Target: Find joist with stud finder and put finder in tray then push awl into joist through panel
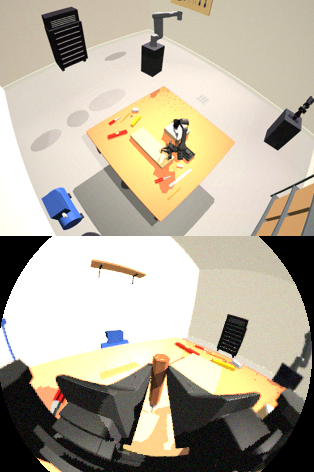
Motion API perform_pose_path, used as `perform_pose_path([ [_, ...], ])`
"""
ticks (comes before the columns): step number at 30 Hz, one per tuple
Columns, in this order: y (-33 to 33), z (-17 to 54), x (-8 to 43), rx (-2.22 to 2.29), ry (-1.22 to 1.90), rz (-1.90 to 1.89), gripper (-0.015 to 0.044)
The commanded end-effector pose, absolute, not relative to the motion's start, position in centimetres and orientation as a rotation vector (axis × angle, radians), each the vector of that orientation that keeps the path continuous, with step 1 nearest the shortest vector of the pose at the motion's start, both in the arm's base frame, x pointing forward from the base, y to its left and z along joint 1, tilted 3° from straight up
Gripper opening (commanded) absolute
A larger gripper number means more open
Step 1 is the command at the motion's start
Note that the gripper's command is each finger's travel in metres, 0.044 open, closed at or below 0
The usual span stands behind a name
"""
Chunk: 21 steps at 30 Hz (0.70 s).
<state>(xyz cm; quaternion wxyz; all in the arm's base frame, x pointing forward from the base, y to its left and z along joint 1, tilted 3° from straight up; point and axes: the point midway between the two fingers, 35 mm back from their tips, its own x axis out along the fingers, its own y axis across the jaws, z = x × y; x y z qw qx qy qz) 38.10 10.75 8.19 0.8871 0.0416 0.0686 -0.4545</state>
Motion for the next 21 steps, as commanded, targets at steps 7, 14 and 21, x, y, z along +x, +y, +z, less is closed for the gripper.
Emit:
perform_pose_path([
  [7, 10.8, 6.6, 38.0, 0.089, 0.131, -0.943, 0.0000],
  [14, 10.8, 6.4, 38.0, 0.087, 0.138, -0.944, 0.0000],
  [21, 10.8, 6.4, 38.0, 0.087, 0.138, -0.944, 0.0000],
])
